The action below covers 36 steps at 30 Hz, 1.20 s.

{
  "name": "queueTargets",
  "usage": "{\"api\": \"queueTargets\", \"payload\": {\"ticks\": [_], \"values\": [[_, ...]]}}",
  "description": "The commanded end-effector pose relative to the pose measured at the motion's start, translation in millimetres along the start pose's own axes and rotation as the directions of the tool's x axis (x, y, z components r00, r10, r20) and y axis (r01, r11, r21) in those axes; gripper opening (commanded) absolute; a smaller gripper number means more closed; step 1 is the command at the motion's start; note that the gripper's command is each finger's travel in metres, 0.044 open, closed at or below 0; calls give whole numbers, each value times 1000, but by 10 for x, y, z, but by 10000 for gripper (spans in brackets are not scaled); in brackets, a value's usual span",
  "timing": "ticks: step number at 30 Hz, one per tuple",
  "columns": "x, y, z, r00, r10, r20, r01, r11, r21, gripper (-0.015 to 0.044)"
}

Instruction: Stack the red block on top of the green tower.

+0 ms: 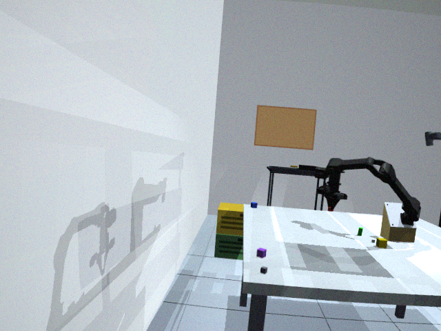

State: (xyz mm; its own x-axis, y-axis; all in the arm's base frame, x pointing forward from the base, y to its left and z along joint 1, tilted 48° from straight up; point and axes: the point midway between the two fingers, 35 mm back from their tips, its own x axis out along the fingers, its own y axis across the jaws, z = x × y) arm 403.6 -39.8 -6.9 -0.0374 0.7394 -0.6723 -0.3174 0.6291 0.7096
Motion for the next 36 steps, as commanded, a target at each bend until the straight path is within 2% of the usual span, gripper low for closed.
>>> {"api": "queueTargets", "payload": {"ticks": [1, 36], "values": [[-3, 11, -1, 1000, 1, -12, -1, 1000, -7, 0], [-116, 306, -1091, 1000, -5, -19, 5, 1000, -5, 0]]}}
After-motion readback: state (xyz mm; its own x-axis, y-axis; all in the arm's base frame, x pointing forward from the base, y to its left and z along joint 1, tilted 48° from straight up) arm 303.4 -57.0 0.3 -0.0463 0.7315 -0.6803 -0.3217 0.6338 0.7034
